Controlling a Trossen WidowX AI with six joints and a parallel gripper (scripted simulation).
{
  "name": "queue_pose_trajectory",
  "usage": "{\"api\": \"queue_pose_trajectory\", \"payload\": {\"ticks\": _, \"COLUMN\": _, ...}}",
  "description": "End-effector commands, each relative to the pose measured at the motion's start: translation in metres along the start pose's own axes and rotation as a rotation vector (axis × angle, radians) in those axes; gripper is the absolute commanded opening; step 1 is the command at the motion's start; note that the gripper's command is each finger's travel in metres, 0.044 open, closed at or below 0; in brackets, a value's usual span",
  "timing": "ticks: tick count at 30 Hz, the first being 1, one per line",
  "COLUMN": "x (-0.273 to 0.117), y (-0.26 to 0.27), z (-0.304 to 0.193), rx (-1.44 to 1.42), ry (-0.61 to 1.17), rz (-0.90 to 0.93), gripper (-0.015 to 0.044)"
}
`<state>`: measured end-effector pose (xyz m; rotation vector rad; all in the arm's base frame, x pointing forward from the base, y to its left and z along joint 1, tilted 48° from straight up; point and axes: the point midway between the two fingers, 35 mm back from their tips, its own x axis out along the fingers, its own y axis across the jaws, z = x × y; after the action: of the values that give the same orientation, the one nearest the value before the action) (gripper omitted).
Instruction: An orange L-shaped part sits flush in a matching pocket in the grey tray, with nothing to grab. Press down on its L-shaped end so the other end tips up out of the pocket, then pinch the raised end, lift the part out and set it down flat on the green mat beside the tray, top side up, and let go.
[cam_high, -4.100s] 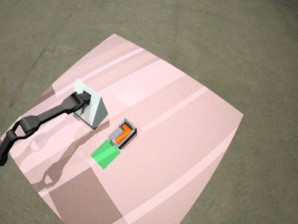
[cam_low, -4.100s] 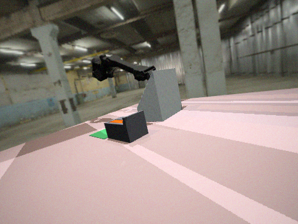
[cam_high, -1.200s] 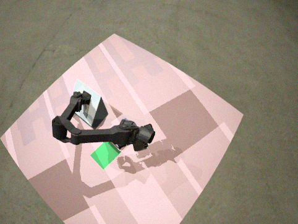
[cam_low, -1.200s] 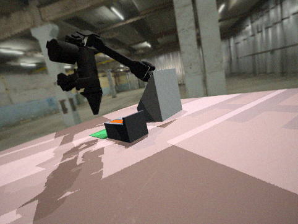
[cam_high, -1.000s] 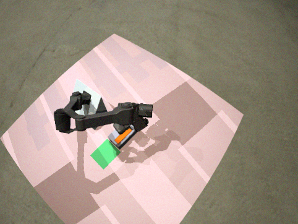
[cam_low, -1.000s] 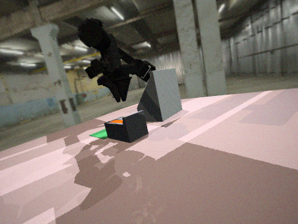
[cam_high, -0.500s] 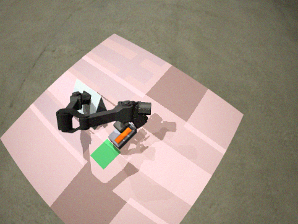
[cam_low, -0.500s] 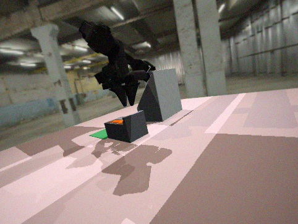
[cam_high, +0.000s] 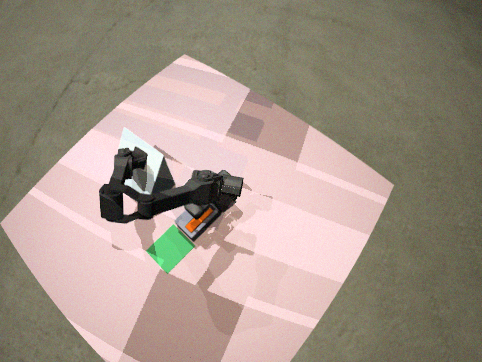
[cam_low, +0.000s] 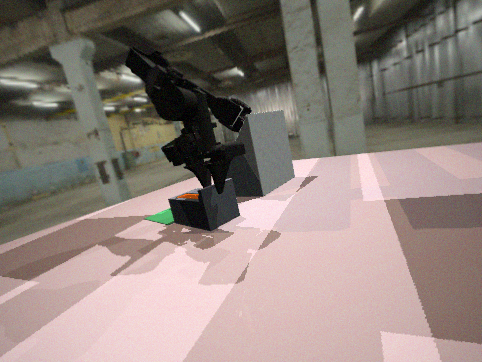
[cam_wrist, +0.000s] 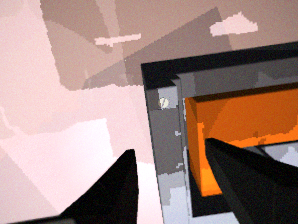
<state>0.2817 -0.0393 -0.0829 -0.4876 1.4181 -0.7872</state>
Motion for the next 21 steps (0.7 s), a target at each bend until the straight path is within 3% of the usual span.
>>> {"api": "queue_pose_trajectory", "payload": {"ticks": 1, "x": 0.008, "y": -0.001, "z": -0.002, "rx": -0.008, "ry": 0.002, "rz": -0.008, "gripper": 0.018}}
{"api": "queue_pose_trajectory", "payload": {"ticks": 21, "x": 0.035, "y": -0.002, "z": -0.002, "rx": -0.008, "ry": 0.002, "rz": -0.01, "gripper": 0.018}}
